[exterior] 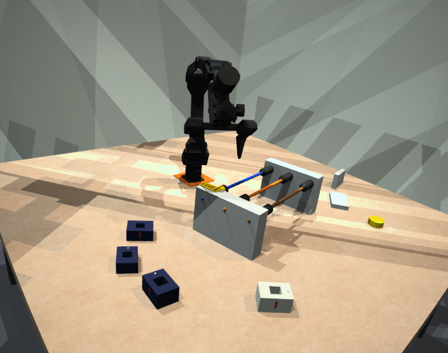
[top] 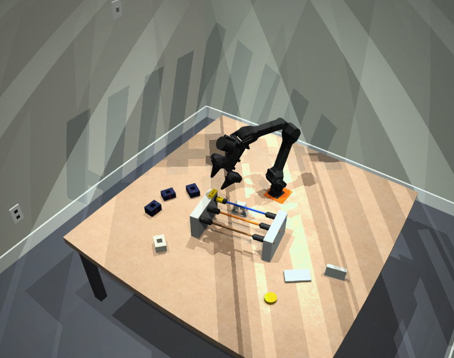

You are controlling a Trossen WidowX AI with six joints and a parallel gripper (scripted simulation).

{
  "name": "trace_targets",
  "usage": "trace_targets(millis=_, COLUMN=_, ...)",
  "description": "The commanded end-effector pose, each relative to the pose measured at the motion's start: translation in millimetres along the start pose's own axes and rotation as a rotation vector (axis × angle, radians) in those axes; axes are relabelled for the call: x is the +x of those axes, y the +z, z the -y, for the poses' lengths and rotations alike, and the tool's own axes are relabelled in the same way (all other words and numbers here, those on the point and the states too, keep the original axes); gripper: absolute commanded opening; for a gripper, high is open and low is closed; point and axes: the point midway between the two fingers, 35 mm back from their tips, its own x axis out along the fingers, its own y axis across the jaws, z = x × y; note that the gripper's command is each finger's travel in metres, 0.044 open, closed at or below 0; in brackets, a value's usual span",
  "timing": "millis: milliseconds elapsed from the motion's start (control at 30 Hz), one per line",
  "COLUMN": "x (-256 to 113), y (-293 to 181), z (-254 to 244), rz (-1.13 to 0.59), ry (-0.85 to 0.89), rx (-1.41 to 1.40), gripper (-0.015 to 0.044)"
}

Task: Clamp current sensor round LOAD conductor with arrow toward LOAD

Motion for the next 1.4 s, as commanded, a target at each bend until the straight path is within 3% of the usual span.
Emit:
trace_targets(millis=0, x=-10.5, y=-16.1, z=23.1, rz=-0.211, ry=-0.039, rx=0.076, gripper=0.044)
trace_targets(millis=767, x=-9.4, y=-18.5, z=21.7, rz=-0.221, ry=-0.035, rx=0.059, gripper=0.044)
trace_targets(millis=1033, x=16.7, y=-120.3, z=-25.7, rz=-0.581, ry=0.194, rx=-0.6, gripper=0.044)
trace_targets(millis=1367, x=21.7, y=-125.5, z=-26.6, rz=-0.589, ry=0.202, rx=-0.616, gripper=0.044)
